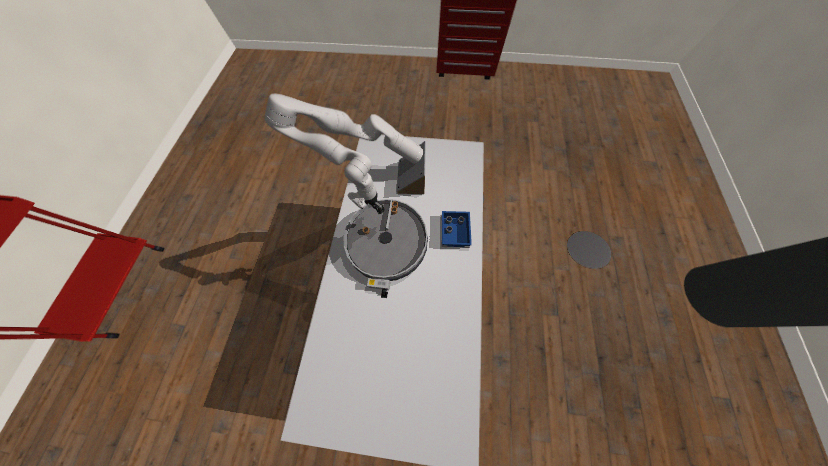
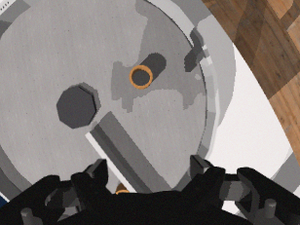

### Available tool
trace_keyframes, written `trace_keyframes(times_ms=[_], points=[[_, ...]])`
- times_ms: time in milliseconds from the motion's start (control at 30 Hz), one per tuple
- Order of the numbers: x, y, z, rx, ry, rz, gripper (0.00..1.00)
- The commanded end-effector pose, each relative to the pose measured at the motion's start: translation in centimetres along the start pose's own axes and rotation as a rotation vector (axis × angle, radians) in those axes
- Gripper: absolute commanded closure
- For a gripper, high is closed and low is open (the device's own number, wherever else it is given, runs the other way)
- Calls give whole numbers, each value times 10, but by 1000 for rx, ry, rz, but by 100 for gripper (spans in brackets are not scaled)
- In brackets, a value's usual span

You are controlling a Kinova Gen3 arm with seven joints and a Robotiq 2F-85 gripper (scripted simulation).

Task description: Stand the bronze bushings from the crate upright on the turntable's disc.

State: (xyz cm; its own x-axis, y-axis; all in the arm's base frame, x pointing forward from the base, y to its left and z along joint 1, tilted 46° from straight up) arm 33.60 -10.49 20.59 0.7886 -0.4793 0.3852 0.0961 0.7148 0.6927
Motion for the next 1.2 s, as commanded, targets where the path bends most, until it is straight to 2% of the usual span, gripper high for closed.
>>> trace_keyframes(times_ms=[0,200,1167], points=[[5,18,-3,22,-8,22,0],[5,30,-3,22,-8,22,0],[5,30,-3,22,-8,22,0]])
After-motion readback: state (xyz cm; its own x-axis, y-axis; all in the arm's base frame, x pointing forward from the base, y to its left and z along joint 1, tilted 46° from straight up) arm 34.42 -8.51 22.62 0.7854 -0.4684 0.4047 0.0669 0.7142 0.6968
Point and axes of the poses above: the point where the finger pads meet when closed, its own y axis back along the fingers, its own z axis across the jaws, x = y × z, the point moved 5 cm from there along y, back along the fingers, and after that the axes turned 4 degrees about y, right-handed, at the moved point
